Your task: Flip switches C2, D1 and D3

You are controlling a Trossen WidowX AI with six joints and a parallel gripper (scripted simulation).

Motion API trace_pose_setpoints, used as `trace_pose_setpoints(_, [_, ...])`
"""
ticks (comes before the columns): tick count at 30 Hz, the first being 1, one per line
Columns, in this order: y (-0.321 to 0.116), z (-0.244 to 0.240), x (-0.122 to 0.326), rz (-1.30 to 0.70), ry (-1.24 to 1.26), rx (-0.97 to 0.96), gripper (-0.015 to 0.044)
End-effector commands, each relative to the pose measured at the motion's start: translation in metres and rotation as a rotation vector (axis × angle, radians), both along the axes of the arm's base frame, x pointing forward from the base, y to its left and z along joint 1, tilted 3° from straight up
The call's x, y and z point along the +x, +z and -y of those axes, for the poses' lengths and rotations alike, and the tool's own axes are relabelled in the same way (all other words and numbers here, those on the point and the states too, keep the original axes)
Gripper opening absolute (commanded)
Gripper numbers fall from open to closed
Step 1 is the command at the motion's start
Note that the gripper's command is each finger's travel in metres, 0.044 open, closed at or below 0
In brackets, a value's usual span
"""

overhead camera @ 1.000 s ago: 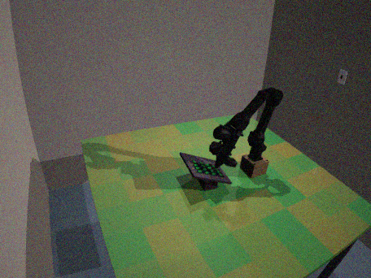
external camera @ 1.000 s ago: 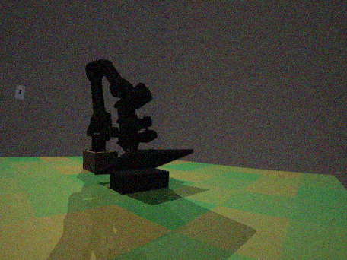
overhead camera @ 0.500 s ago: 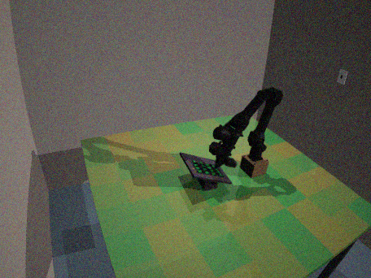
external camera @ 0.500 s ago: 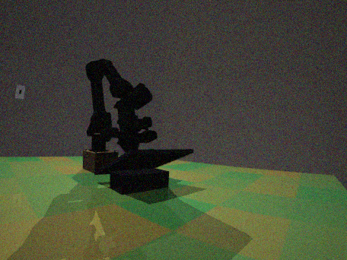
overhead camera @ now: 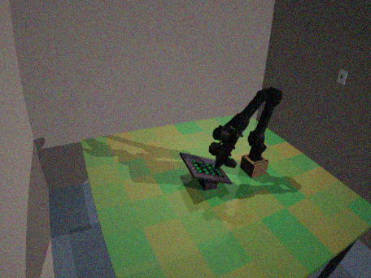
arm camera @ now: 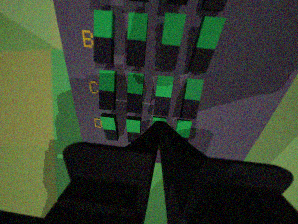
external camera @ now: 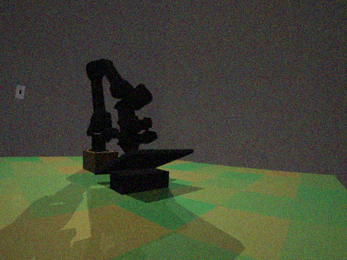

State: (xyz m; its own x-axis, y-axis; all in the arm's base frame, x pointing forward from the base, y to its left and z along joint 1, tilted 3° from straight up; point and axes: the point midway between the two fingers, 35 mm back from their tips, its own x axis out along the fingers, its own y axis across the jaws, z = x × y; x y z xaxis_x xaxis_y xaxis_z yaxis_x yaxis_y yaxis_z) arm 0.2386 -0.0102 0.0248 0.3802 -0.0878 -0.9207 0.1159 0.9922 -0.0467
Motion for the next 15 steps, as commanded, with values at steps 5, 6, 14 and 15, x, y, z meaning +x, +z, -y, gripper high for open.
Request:
trace_pose_setpoints(5, [0.045,-0.005,-0.019,0.014,0.005,0.002,0.0])
trace_pose_setpoints(6, [0.052,-0.006,-0.024,0.016,0.005,0.002,0.0])
trace_pose_setpoints(14, [0.066,-0.009,-0.015,0.02,0.005,0.0,0.0])
trace_pose_setpoints(15, [0.072,-0.01,-0.005,0.021,0.005,0.0,0.0])
